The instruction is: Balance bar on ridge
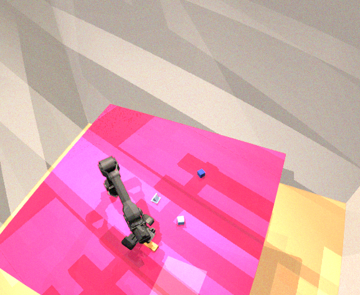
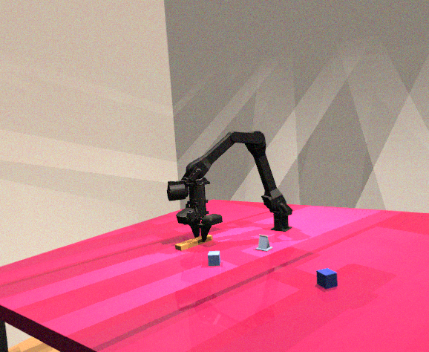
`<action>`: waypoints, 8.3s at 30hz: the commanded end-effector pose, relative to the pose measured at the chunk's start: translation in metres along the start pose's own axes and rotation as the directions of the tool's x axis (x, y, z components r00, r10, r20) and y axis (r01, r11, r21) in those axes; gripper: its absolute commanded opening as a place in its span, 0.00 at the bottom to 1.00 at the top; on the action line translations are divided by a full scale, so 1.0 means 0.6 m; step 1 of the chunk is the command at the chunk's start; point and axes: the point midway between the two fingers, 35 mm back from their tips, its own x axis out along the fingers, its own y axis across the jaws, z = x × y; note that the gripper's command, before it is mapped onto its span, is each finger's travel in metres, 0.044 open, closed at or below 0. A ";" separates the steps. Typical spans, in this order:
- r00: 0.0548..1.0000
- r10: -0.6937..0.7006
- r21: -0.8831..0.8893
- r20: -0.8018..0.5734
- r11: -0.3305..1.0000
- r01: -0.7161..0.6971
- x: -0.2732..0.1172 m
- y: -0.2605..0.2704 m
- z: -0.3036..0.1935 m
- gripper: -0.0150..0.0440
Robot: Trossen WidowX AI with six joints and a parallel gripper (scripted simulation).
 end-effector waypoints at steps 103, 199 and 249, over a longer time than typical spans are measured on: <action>1.000 0.012 -0.095 -0.007 0.995 -0.013 -0.166 0.341 -0.122 0.25; 1.000 0.014 -0.114 -0.009 0.993 -0.015 -0.084 0.378 -0.168 0.25; 1.000 0.014 -0.114 -0.009 0.993 -0.015 -0.077 0.378 -0.168 0.25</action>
